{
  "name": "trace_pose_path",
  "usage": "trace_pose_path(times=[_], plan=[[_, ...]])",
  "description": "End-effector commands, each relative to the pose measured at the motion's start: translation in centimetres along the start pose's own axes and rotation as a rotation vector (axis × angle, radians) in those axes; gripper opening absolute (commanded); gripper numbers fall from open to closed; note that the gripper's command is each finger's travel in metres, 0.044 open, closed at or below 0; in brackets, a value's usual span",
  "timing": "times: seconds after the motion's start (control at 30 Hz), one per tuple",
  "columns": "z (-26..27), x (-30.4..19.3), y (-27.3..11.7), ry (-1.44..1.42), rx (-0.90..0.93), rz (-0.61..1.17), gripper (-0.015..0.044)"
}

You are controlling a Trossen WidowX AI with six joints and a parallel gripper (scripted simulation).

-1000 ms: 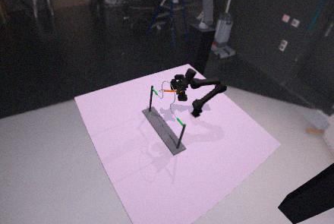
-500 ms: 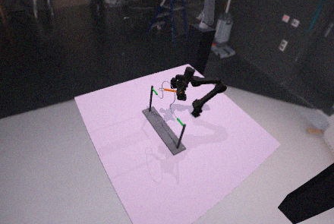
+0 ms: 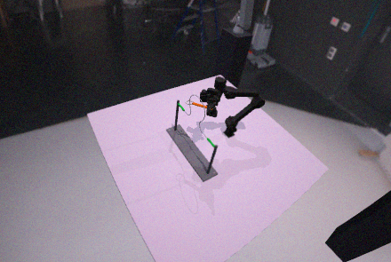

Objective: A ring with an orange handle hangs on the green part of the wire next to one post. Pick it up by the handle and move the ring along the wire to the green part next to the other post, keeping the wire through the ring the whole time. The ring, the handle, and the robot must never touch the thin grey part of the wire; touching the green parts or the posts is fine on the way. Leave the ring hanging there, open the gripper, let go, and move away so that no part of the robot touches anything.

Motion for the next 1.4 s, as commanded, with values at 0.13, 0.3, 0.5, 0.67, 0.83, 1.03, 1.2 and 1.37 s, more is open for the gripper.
trace_pose_path(times=[0.13,0.3,0.5,0.67,0.83,1.03,1.2,1.37], plan=[[0.35,-0.05,0.02,-0.072,-0.040,0.003,-0.0150],[0.39,-0.09,0.05,-0.113,-0.069,0.004,-0.0150],[0.44,-0.14,0.08,-0.166,-0.107,0.005,-0.0150],[0.47,-0.18,0.11,-0.212,-0.140,0.006,-0.0150],[0.50,-0.23,0.14,-0.257,-0.172,0.006,-0.0150],[0.53,-0.29,0.18,-0.313,-0.212,0.007,-0.0150],[0.54,-0.34,0.21,-0.361,-0.245,0.007,-0.0150],[0.56,-0.39,0.25,-0.410,-0.279,0.007,-0.0150]])
Point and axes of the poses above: the point midway between the two fingers, 35 mm back from their tips, its own y axis out along the fingers, its own z axis across the jaws, x = y × z, the point moved 7 cm from there along -y, back along the fingers, and after that the axes turned 12 degrees about -y, right-handed, at the moved point
